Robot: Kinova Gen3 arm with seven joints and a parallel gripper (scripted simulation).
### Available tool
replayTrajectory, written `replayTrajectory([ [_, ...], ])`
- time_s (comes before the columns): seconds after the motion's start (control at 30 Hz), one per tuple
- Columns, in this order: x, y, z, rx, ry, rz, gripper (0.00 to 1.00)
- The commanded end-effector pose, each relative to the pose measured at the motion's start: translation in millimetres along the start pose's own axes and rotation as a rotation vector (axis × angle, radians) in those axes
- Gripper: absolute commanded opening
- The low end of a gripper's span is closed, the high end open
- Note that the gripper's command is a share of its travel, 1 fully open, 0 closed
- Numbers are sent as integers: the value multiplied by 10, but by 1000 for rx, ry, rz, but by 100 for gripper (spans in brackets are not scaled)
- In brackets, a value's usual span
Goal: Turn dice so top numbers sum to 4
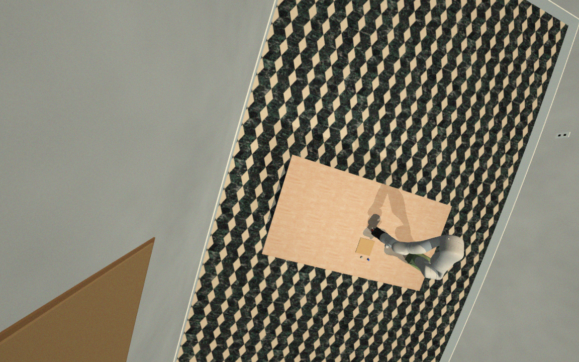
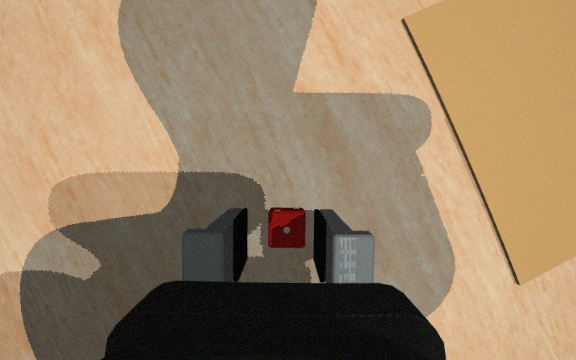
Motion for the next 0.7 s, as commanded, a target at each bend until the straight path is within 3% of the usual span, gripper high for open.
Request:
replayTrajectory([
  [0.0,20,7,-29,2,-6,1,64],
  [0.67,21,7,-170,2,-6,1,64],
])
Point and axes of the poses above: the point where the finger pads meet when closed, its own z axis back along the fingers, its own x axis across the jaws, y = z × x, the point moved 10 cm from there along z, back along the fingers, and after that the axes turned 10 degrees about z, right-handed, at the moved point
